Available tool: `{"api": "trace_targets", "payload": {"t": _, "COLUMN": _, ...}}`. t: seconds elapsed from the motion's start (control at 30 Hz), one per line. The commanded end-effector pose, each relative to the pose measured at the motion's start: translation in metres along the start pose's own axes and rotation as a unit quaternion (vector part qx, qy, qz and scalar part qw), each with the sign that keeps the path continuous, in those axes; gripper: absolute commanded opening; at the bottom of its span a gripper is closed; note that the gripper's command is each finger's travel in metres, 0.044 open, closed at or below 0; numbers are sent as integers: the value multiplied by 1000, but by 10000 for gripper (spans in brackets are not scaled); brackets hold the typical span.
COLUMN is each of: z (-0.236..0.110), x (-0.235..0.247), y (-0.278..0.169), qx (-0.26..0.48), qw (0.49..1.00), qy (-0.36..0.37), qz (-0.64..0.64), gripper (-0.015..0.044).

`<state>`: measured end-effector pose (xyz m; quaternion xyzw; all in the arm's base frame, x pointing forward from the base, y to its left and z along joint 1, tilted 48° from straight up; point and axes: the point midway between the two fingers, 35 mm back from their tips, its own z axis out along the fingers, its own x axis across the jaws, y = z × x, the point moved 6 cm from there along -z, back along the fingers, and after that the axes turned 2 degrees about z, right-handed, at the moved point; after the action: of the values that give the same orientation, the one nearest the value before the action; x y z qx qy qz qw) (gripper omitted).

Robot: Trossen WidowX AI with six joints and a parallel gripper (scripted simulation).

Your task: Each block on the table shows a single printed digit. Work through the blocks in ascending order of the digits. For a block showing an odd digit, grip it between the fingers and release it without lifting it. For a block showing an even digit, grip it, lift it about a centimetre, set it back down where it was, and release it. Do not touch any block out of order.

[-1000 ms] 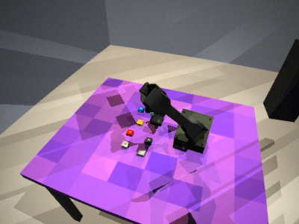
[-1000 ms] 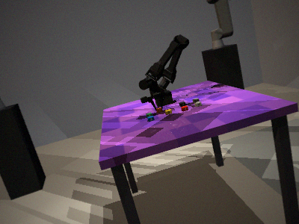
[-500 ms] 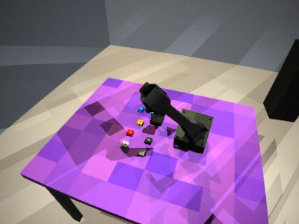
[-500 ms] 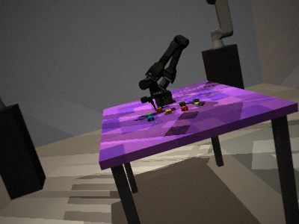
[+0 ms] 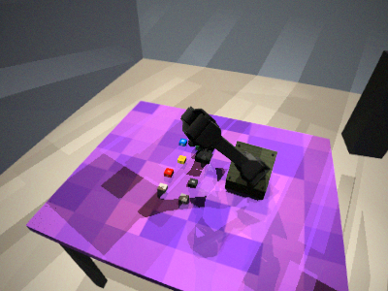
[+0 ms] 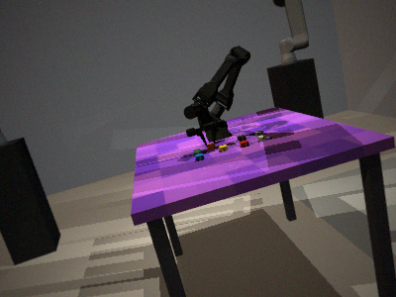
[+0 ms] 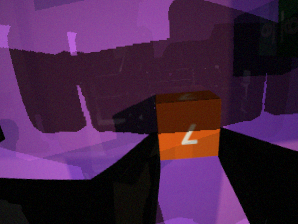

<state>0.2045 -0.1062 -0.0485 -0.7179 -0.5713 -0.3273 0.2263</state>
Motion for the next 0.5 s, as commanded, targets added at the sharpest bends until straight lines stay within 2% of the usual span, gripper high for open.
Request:
{"api": "trace_targets", "payload": {"t": 0.0, "z": 1, "x": 0, "y": 0, "qx": -1, "qw": 1000, "qy": 2, "qz": 1, "gripper": 199}}
{"api": "trace_targets", "payload": {"t": 0.27, "z": 1, "x": 0, "y": 0, "qx": -1, "qw": 1000, "qy": 2, "qz": 1, "gripper": 400}}
{"api": "trace_targets", "payload": {"t": 0.37, "z": -2, "x": 0, "y": 0, "qx": -1, "qw": 1000, "qy": 1, "qz": 1, "gripper": 400}}
{"api": "trace_targets", "payload": {"t": 0.47, "z": -33, "x": 0, "y": 0, "qx": -1, "qw": 1000, "qy": 1, "qz": 1, "gripper": 400}}
